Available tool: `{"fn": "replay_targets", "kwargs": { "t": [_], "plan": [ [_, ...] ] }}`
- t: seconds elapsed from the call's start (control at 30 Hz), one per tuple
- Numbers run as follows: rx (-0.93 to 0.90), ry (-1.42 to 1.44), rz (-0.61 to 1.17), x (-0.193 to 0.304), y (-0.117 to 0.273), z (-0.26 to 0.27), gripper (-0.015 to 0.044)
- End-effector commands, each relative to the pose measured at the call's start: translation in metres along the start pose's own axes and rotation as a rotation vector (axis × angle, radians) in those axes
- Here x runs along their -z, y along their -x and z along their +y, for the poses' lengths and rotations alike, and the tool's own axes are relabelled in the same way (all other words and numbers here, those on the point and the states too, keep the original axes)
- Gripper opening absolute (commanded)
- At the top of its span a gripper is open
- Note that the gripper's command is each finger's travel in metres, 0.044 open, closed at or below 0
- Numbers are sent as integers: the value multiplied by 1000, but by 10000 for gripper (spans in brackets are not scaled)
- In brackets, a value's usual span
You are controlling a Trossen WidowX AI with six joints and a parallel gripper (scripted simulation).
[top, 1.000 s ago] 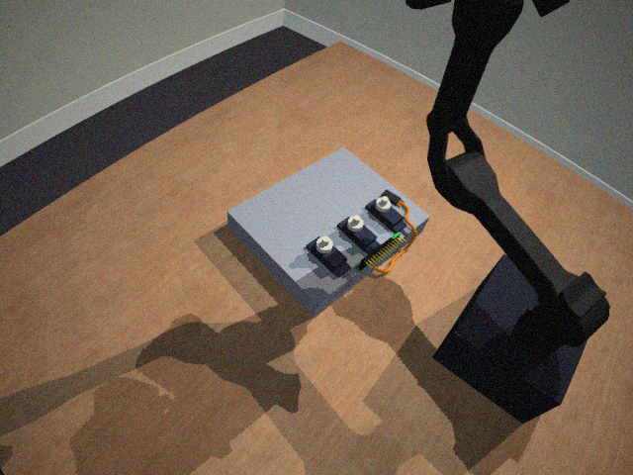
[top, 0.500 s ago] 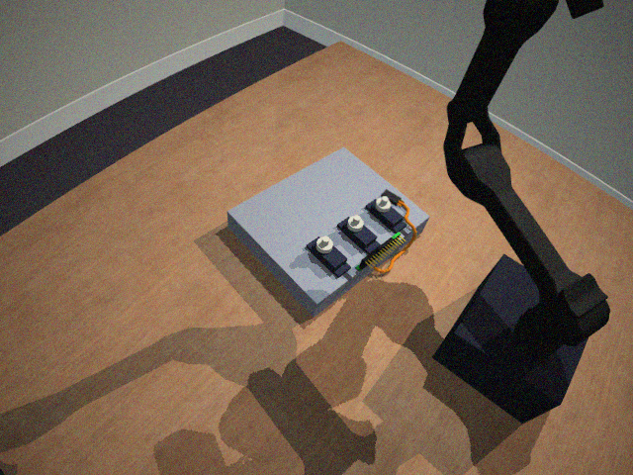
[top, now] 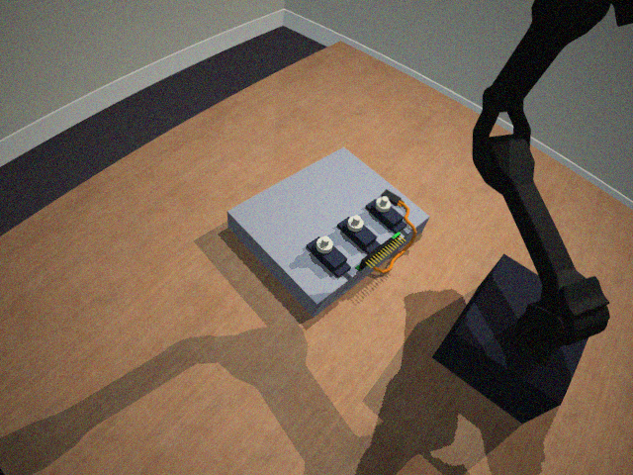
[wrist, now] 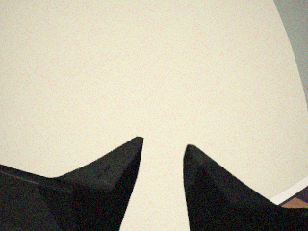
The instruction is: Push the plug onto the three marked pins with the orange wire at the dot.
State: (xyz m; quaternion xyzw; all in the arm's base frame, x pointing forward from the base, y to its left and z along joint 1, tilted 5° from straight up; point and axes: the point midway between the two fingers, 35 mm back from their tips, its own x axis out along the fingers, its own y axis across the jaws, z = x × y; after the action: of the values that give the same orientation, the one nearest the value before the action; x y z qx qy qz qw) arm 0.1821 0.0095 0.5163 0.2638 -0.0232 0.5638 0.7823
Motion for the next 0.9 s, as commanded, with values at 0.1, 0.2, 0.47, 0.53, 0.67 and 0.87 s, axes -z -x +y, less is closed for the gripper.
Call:
{"fn": "replay_targets", "kwargs": {
  "t": [0.1,0.2,0.47,0.53,0.67,0.87],
  "plan": [
    [45,82,-37,2,5,31,115],
    [69,114,-56,3,6,41,115],
    [135,189,-101,9,5,66,115],
    [154,210,-110,12,3,72,115],
    [178,232,-129,16,-1,81,115],
    [234,293,-147,26,-10,90,115]
  ]
}}
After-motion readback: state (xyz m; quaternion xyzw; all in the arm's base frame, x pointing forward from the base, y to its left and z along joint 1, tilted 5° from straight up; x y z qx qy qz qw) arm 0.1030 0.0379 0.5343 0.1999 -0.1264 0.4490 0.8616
